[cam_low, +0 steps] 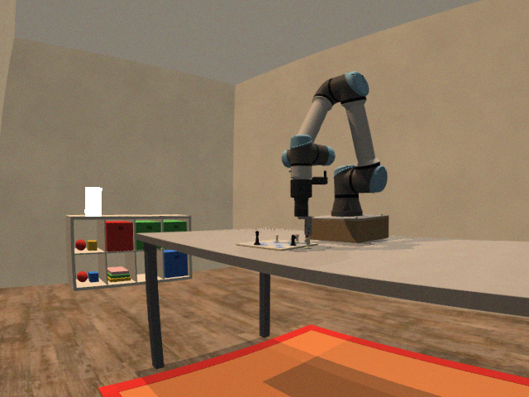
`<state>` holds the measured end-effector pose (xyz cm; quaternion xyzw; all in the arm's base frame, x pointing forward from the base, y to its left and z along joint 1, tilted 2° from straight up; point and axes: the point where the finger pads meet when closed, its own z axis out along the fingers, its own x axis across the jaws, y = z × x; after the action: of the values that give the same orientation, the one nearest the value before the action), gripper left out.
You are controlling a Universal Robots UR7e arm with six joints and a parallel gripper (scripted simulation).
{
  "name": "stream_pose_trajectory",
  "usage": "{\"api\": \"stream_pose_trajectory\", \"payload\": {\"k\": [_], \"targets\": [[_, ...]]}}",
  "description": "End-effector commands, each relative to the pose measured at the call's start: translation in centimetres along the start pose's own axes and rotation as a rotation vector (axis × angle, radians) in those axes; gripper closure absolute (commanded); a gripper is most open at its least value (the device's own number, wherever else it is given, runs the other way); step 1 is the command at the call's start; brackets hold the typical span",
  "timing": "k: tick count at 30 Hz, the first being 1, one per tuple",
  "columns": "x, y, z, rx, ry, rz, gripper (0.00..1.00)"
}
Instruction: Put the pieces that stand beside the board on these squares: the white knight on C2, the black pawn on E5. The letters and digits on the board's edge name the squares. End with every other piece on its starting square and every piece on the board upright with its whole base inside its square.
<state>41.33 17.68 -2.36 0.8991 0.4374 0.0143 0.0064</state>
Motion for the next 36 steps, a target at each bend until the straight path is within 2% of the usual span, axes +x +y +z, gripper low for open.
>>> {"api": "stream_pose_trajectory", "payload": {"k": [1,10,22,36], "targets": [[0.0,0.0,0.0,-0.001,0.001,0.000,0.27],[0.0,0.0,0.2,-0.001,0.001,0.000,0.27],[0.0,0.0,2.4,-0.001,0.001,0.000,0.27],[0.0,0.0,3.4,-0.001,0.001,0.000,0.27]]}}
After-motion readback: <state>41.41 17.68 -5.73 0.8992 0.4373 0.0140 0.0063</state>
